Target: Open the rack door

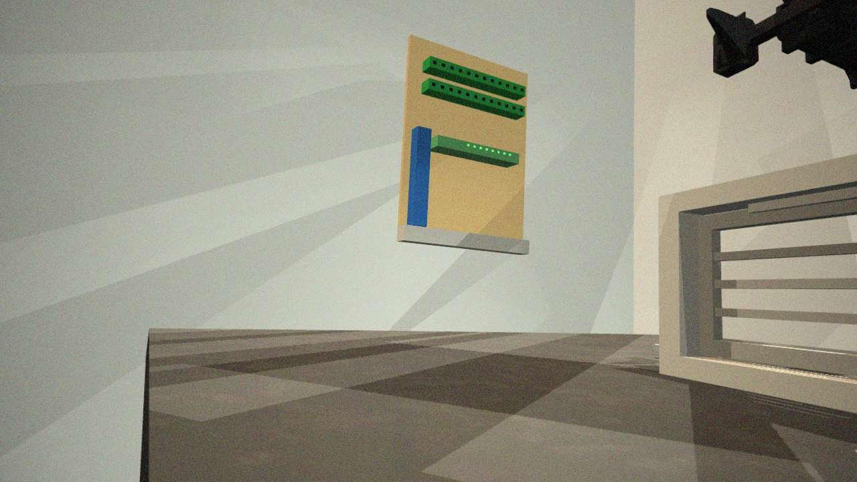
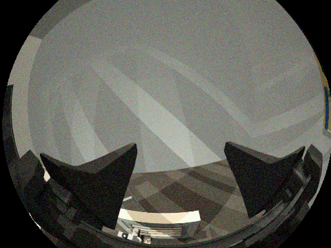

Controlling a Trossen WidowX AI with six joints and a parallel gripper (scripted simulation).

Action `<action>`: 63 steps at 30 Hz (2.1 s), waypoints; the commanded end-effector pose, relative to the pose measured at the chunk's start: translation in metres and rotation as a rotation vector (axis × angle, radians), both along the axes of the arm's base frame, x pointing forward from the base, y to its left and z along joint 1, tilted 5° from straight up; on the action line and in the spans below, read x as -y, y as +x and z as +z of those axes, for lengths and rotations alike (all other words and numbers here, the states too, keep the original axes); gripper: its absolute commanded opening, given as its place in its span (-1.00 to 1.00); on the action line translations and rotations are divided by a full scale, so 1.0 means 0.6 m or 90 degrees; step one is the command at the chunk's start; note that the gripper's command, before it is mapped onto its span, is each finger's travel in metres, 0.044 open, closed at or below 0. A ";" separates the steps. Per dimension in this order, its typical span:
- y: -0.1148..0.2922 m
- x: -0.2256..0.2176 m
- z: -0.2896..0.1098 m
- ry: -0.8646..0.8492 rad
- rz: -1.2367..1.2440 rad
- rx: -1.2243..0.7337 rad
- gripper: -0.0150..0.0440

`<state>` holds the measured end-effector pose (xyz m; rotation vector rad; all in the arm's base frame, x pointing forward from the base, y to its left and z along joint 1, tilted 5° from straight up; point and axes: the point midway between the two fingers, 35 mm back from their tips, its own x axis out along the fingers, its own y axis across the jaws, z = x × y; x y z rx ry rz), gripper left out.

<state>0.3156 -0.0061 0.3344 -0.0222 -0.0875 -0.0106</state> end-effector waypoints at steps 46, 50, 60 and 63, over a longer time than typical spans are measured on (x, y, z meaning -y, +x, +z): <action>0.072 -0.151 -0.248 0.054 0.019 -0.789 0.52; 0.061 -0.161 -0.264 0.043 0.005 -0.857 0.52; 0.026 -0.183 -0.291 0.001 -0.042 -1.022 0.52; 0.021 -0.186 -0.294 -0.007 -0.050 -1.045 0.52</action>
